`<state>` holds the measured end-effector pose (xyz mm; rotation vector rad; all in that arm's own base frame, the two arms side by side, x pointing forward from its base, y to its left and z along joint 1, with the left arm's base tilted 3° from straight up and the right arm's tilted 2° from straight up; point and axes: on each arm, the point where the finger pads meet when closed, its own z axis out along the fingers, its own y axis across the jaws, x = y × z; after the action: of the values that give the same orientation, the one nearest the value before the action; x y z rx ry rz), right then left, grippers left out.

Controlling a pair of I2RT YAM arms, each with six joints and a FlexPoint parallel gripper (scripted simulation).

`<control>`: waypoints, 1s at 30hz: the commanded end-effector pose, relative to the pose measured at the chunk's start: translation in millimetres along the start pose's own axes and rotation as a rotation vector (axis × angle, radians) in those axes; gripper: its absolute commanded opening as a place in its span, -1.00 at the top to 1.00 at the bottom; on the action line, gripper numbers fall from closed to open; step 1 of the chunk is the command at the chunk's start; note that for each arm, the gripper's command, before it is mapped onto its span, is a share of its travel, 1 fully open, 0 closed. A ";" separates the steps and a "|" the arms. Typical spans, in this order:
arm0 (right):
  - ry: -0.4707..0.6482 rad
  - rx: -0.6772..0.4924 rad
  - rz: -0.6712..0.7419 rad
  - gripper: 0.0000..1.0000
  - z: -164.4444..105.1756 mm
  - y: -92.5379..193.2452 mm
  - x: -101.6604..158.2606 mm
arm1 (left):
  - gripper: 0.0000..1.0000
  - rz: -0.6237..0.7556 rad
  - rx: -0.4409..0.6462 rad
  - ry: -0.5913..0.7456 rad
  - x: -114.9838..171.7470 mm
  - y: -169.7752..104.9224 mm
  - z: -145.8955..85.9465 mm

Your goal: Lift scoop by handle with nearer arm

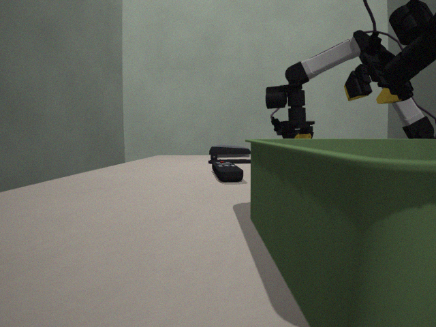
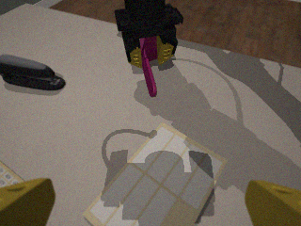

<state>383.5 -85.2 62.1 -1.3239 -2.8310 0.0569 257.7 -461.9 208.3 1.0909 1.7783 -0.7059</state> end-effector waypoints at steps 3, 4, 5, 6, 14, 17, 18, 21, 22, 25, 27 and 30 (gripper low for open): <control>-0.021 -0.021 -0.017 0.24 9.3 11.7 -1.5 | -1.00 -0.010 -0.018 -0.063 -8.2 2.1 2.1; -0.021 -0.021 -0.017 0.24 10.7 11.7 -1.6 | -1.00 -0.011 -0.019 -0.061 -6.4 2.1 2.9; -0.022 -0.021 -0.017 0.24 11.9 11.8 -1.6 | -1.00 -0.011 -0.021 -0.065 -6.8 2.1 2.1; -0.022 -0.022 -0.017 0.24 13.0 11.8 -1.7 | -1.00 -0.012 -0.022 -0.070 -8.1 2.3 0.8; -0.037 -0.033 -0.019 0.53 12.2 10.8 -4.0 | -1.00 -0.014 -0.029 -0.093 -13.0 3.8 -1.7; -0.051 -0.044 -0.018 0.69 5.4 10.6 -4.9 | -1.00 -0.015 -0.031 -0.106 -17.6 4.1 -2.2; -0.055 -0.048 -0.018 0.75 3.4 10.4 -5.0 | -1.00 -0.015 -0.031 -0.107 -17.9 4.1 -2.3; -0.055 -0.048 -0.018 0.92 3.3 9.7 -4.8 | -1.00 -0.015 -0.031 -0.107 -17.9 4.1 -2.3; -0.055 -0.047 -0.018 0.97 3.4 9.4 -4.7 | -1.00 -0.015 -0.031 -0.107 -17.9 4.1 -2.3; -0.054 -0.047 -0.018 1.00 3.7 8.8 -4.4 | -1.00 -0.015 -0.031 -0.107 -17.9 4.1 -2.3; -0.051 -0.044 -0.018 1.00 1.9 8.3 -4.2 | -1.00 -0.015 -0.031 -0.107 -17.9 4.1 -2.3; -0.055 -0.047 -0.018 1.00 -18.2 7.9 -4.5 | -1.00 -0.014 -0.031 -0.126 -25.9 4.3 -4.4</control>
<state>385.1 -85.3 45.1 -1.3300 -2.8350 0.0524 258.0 -463.3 206.5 1.0655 1.7514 -0.7116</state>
